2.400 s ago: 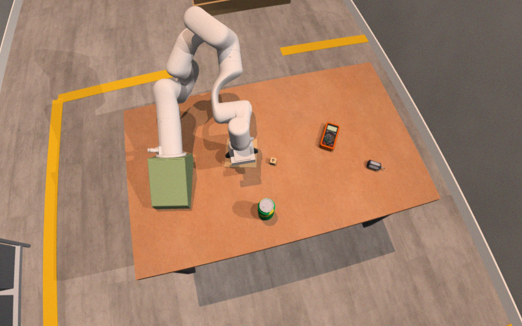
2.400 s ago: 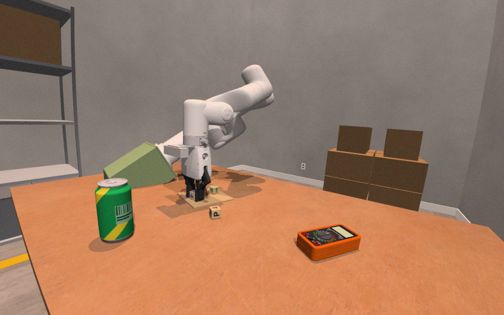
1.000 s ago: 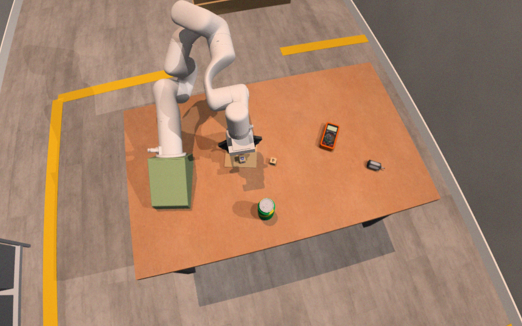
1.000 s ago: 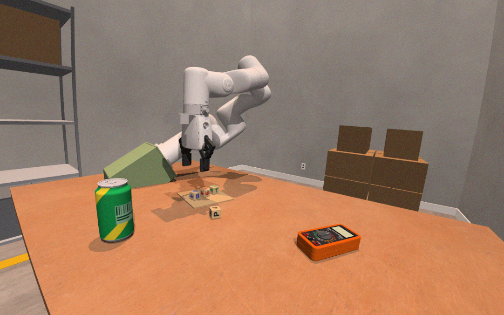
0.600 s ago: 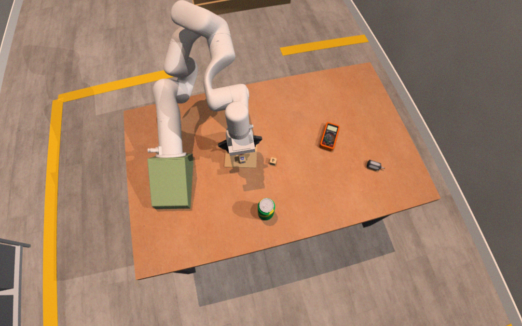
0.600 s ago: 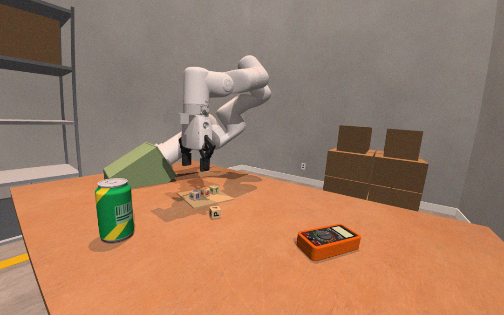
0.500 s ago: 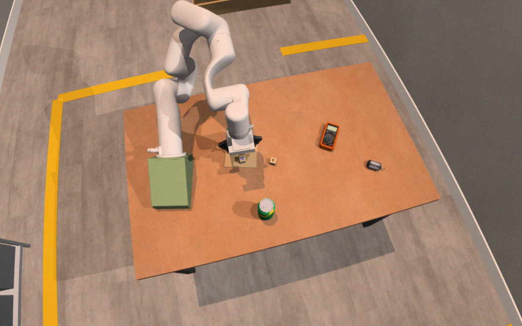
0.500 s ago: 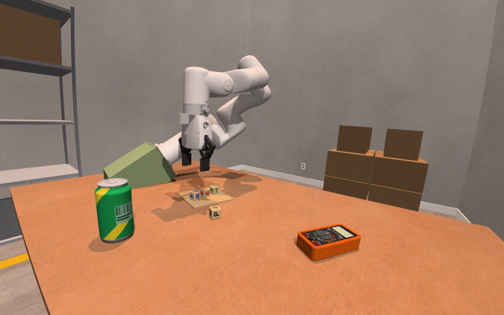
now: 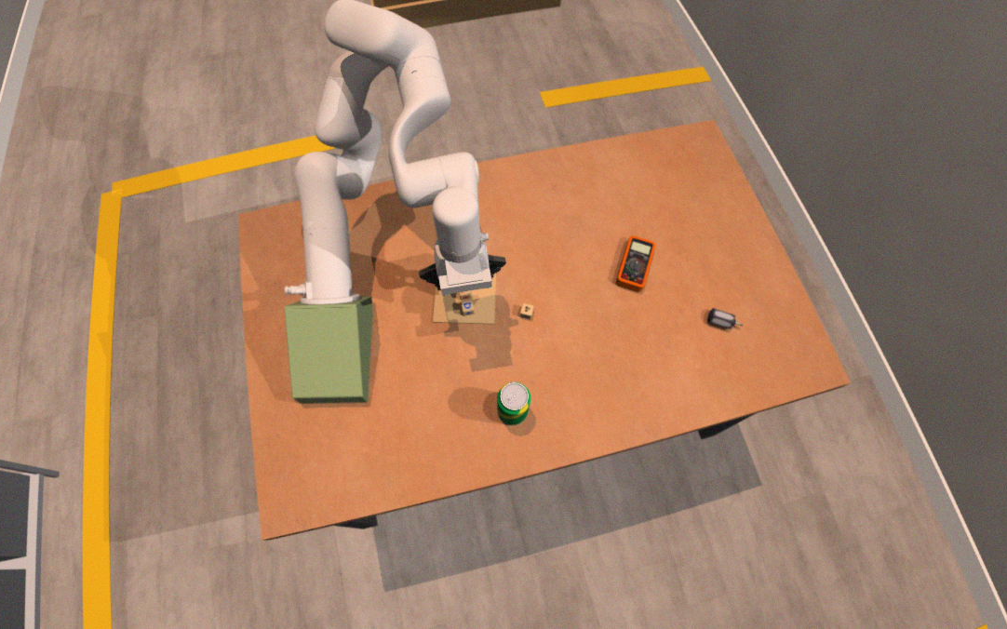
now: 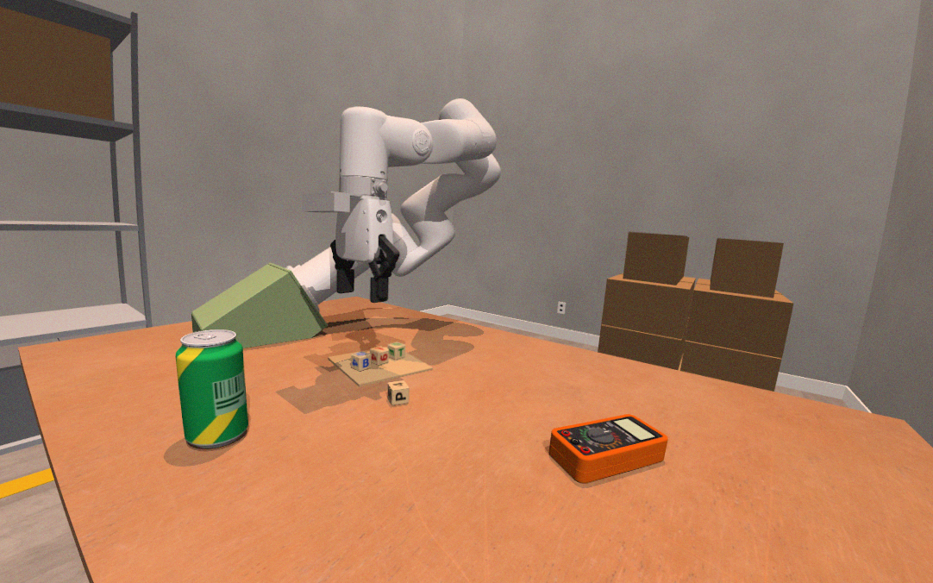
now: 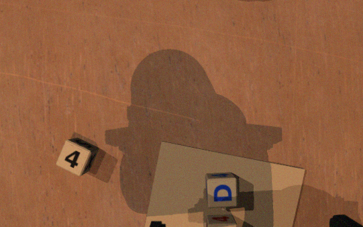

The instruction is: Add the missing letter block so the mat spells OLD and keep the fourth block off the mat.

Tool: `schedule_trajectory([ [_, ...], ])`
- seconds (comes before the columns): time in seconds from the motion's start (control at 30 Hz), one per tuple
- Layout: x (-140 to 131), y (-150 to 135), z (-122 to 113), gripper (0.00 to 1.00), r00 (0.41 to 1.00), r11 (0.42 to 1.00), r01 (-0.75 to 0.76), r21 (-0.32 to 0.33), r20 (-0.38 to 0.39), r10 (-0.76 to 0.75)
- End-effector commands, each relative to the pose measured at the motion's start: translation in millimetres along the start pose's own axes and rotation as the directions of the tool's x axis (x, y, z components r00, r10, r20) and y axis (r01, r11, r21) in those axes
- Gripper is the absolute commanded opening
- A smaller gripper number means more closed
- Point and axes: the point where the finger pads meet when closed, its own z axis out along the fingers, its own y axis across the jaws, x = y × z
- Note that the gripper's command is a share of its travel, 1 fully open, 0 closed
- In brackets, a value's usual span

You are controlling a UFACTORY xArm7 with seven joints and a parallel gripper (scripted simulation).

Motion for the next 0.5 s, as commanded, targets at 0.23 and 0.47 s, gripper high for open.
schedule_trajectory([
  [0.23,0,-1,-51,1.0,1.0,1.0,0.0,0.003,-0.002,0.0],
  [0.47,0,-1,-61,1.0,1.0,1.0,0.0,0.003,-0.002,0.0],
])
